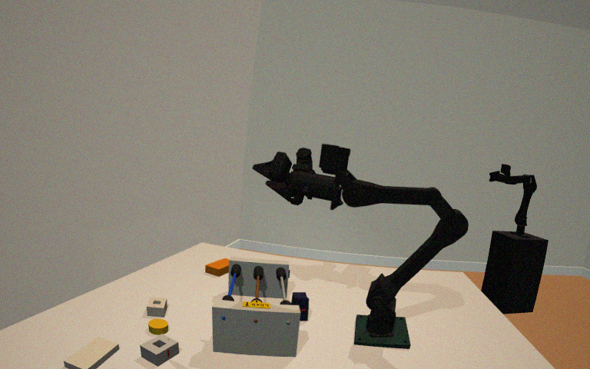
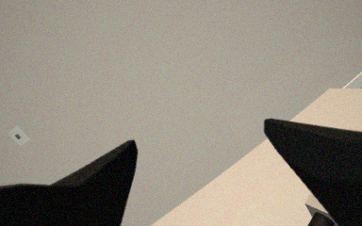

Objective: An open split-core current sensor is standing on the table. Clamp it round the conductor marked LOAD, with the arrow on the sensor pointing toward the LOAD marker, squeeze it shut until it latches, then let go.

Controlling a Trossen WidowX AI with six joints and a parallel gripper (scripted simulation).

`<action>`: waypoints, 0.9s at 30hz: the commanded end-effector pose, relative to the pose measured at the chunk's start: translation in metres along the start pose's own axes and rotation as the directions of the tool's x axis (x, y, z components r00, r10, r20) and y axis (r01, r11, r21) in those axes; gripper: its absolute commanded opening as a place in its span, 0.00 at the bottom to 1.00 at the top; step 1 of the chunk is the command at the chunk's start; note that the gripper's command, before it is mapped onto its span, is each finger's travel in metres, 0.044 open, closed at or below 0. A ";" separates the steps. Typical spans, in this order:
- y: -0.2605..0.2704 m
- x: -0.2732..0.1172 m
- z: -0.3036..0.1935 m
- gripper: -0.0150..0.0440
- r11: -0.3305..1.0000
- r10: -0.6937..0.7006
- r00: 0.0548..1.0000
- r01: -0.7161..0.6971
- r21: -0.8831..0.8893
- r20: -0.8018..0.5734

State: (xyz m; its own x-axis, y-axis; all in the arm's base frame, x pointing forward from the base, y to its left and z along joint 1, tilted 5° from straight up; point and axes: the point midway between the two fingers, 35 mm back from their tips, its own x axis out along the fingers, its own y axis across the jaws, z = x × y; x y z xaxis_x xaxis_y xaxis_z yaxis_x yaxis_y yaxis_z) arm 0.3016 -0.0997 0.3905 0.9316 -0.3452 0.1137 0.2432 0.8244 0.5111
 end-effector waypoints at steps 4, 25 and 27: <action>0.047 -0.025 -0.096 1.00 0.857 0.244 0.948 -0.310 -0.412 -0.206; 0.060 -0.040 -0.168 1.00 0.776 0.106 0.740 -0.479 -0.410 -0.665; 0.061 -0.053 -0.183 1.00 0.762 0.043 0.638 -0.519 -0.388 -0.769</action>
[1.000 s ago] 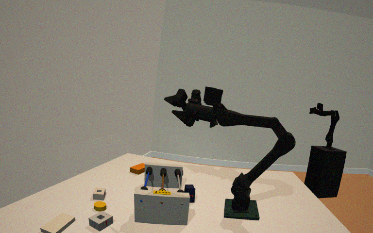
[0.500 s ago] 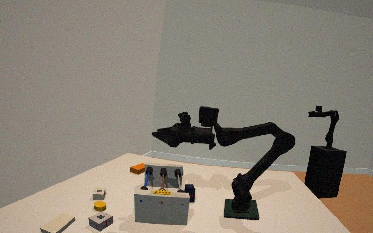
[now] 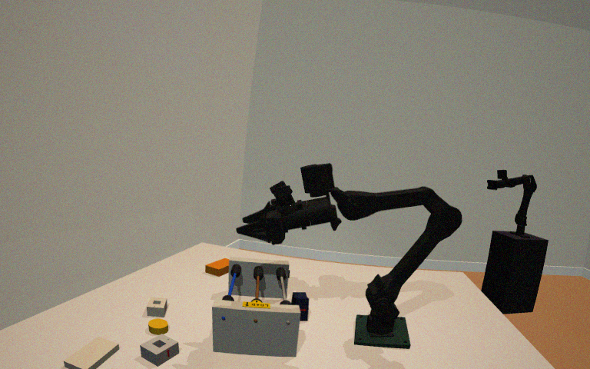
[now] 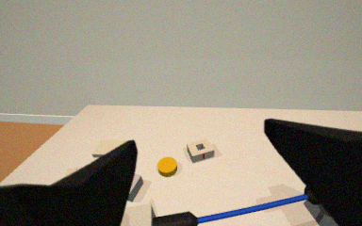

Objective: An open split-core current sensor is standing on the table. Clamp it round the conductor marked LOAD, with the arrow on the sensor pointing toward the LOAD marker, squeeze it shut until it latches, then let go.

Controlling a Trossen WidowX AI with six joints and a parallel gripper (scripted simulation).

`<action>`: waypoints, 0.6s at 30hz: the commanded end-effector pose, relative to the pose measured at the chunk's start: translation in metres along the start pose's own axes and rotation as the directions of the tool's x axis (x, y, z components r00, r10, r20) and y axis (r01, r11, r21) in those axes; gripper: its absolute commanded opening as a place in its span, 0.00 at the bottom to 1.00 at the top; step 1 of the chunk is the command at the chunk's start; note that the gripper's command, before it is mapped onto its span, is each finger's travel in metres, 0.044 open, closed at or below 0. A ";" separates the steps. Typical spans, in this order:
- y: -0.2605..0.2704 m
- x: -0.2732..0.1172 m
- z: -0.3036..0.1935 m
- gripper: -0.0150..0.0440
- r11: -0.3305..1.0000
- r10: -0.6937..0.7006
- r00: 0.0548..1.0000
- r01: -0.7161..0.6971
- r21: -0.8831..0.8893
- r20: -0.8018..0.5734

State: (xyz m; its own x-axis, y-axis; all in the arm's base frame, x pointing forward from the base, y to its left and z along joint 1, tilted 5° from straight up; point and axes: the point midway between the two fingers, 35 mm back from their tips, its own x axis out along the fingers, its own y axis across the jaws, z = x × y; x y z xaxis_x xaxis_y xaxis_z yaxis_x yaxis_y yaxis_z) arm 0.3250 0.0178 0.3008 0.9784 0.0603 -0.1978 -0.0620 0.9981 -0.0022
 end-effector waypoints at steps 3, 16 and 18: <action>0.049 -0.014 -0.060 1.00 0.980 0.150 0.794 -0.198 -0.018 -0.589; 0.063 -0.044 -0.076 1.00 0.963 0.168 0.603 -0.269 0.000 -0.780; 0.063 -0.044 -0.076 1.00 0.963 0.168 0.603 -0.269 0.000 -0.780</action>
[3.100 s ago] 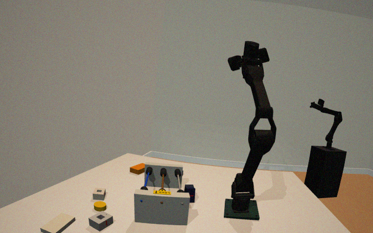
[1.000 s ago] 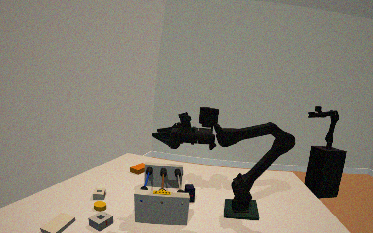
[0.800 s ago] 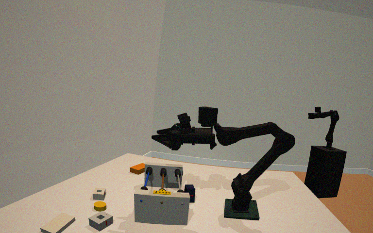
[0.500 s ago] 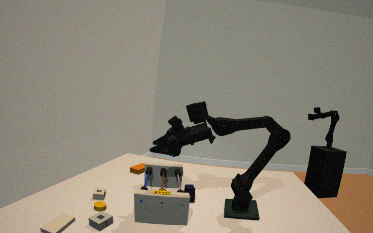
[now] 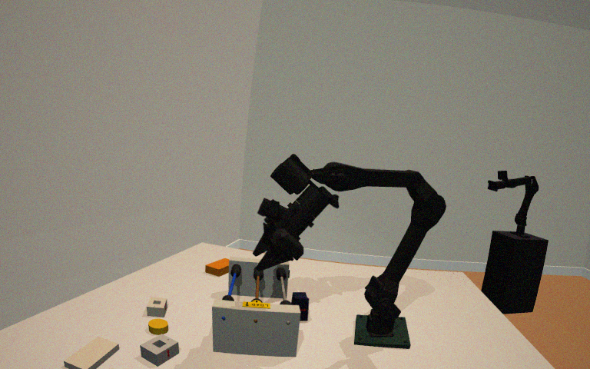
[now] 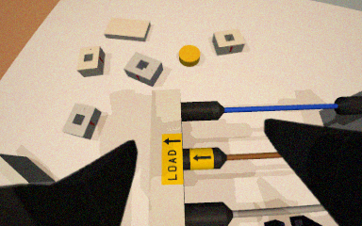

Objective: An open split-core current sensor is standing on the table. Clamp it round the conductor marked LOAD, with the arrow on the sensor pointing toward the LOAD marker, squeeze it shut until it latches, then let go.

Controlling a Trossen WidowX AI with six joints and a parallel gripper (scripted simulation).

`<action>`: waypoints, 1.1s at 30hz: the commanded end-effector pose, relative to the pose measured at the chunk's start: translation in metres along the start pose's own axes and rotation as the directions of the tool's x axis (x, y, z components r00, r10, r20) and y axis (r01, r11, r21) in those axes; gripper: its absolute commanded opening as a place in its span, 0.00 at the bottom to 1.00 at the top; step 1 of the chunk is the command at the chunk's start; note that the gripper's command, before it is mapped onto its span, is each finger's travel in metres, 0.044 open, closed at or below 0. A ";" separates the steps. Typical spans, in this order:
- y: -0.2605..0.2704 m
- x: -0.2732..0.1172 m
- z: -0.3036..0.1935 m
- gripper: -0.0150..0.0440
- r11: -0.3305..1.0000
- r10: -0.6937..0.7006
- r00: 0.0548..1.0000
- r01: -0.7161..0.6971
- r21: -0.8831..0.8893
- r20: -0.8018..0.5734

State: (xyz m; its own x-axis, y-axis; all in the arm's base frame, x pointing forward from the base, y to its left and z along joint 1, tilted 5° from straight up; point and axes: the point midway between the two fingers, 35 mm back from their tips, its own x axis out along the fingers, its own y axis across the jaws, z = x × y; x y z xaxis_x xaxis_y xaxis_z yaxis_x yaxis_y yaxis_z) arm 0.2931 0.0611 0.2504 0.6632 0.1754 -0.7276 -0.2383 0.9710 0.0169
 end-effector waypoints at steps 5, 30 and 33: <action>0.022 -0.006 -0.029 1.00 0.995 0.071 0.959 -0.085 -0.041 -0.273; 0.014 -0.003 -0.032 1.00 0.996 0.057 0.956 -0.072 -0.044 -0.289; -0.023 0.007 -0.048 1.00 0.998 0.007 0.932 -0.027 -0.049 -0.363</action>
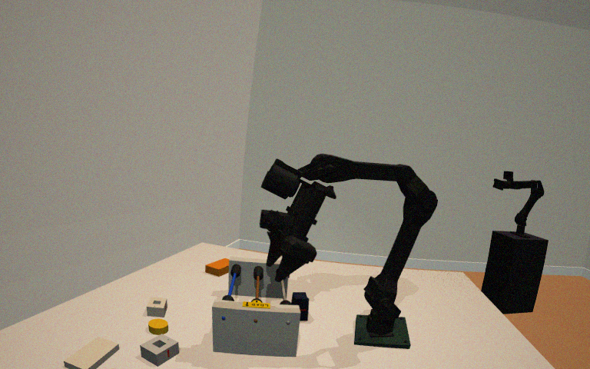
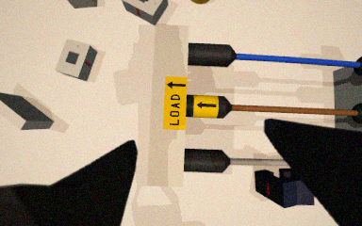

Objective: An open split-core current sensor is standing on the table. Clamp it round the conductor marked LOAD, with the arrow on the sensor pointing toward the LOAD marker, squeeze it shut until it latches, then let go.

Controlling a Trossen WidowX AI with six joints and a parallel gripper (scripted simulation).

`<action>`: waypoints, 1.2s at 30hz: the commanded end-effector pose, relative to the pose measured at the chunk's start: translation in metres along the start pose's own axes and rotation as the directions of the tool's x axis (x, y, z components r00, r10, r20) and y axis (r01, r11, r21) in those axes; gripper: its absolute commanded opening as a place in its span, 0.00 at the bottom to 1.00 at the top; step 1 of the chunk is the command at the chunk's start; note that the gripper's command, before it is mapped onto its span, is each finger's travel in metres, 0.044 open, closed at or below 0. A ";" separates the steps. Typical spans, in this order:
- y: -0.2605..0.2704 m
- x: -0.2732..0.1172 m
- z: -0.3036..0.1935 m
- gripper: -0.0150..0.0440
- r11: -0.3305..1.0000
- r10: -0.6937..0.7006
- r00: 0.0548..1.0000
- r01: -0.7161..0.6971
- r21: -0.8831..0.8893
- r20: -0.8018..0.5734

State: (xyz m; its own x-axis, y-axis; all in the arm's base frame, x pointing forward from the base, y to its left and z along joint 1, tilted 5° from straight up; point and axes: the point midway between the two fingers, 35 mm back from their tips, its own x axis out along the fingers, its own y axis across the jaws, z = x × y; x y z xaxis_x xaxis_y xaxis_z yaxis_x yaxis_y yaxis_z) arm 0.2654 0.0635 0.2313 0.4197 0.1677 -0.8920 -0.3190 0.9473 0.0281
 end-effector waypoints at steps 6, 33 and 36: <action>-0.102 0.028 -0.061 1.00 0.997 -0.056 0.965 0.069 0.043 -0.256; -0.150 0.050 -0.124 1.00 0.995 0.006 0.925 0.033 0.096 -0.381; -0.150 0.055 -0.126 1.00 0.995 0.006 0.925 0.033 0.096 -0.381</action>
State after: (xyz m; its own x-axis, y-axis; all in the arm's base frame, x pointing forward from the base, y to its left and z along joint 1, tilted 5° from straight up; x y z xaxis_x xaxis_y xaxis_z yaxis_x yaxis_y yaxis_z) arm 0.2293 -0.1039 0.1303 0.0727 0.0549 -0.9958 -0.2185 0.9751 0.0378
